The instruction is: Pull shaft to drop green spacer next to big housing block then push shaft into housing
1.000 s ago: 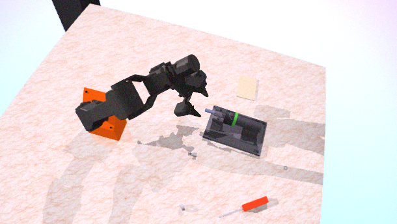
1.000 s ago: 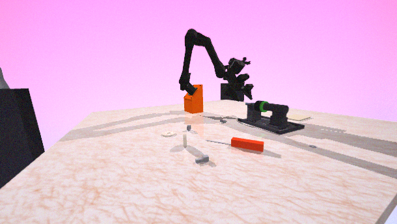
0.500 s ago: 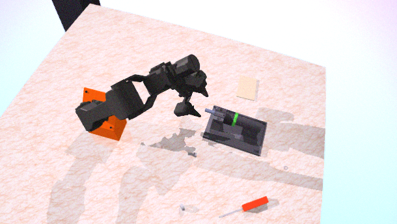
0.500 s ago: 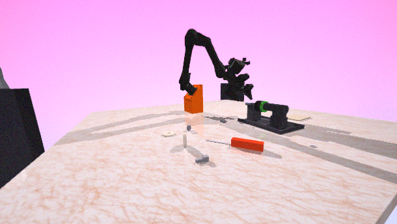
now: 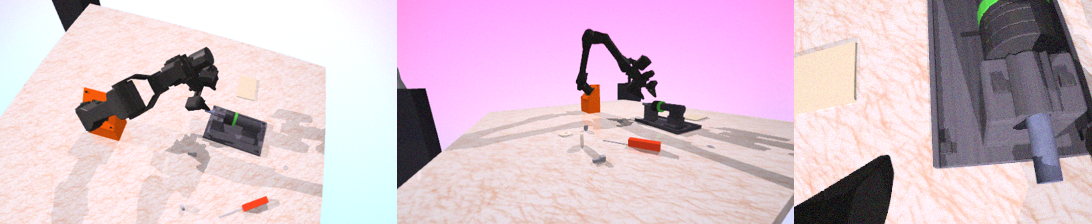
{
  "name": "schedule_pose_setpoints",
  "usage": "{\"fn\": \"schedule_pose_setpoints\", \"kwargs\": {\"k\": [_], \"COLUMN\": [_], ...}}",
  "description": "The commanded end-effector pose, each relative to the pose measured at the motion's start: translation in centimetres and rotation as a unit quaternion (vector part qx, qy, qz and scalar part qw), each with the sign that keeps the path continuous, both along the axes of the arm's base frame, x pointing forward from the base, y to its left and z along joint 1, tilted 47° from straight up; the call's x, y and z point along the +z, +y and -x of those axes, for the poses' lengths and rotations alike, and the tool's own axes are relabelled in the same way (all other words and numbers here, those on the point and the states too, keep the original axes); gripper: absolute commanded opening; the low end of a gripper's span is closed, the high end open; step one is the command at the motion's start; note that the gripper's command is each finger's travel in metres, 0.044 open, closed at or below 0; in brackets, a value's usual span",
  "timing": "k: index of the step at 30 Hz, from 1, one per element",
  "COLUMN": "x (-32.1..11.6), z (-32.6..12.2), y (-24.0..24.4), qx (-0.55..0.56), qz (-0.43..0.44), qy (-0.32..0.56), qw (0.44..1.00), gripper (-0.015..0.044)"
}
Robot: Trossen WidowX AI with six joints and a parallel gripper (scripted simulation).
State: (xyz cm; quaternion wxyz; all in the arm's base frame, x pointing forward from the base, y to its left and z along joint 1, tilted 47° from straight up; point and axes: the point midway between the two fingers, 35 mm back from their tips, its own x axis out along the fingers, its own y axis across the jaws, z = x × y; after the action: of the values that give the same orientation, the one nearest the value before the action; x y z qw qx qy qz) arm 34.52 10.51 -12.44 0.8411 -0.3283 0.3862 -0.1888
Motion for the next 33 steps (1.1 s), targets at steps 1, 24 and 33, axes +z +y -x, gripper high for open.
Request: {"fn": "schedule_pose_setpoints", "kwargs": {"k": [1, 24, 33], "x": [-0.3, 2.9, 2.9], "z": [-1.7, -2.3, -2.3], "y": [1.4, -2.0, -2.0], "qx": [-0.030, -0.259, -0.259], "qz": [-0.021, -0.012, -0.012], "qy": [0.044, 0.216, 0.216], "qw": [0.998, 0.941, 0.941], "gripper": [0.0440, 0.0440, 0.0440]}}
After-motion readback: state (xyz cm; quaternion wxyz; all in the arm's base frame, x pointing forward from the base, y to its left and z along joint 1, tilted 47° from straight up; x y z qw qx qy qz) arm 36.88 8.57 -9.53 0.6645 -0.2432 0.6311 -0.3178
